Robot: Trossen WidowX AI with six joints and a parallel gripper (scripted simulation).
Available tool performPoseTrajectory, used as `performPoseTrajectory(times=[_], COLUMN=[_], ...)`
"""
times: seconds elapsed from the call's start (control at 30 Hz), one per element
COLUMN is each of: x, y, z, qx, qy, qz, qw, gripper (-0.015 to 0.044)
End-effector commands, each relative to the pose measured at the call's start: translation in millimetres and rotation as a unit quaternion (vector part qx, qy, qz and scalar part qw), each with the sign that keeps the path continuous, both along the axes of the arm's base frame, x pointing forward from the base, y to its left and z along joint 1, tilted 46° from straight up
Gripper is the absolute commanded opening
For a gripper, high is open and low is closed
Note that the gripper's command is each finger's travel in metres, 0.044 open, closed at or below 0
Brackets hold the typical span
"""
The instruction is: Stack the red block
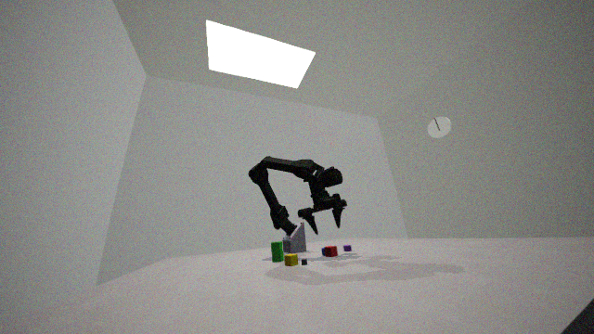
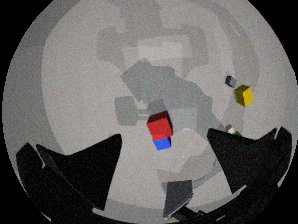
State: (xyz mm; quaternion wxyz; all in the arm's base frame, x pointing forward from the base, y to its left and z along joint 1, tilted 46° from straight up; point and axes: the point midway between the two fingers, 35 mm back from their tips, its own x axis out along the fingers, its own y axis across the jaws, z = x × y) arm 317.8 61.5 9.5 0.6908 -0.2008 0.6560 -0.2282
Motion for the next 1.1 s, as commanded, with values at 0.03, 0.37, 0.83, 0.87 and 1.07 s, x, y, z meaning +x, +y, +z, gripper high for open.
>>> performPoseTrajectory(times=[0.03,0.37,0.83,0.87,1.07], x=[-19,-28,-23,-23,-22], y=[14,19,-17,-17,-23], z=[-9,-11,-45,-45,-51], qx=[-0.065,-0.095,-0.096,-0.096,-0.096], qy=[0.058,0.087,0.087,0.087,0.087], qz=[0.098,0.146,0.146,0.146,0.146], qw=[0.991,0.981,0.981,0.981,0.981], gripper=[0.044,0.044,0.044,0.044,0.044])
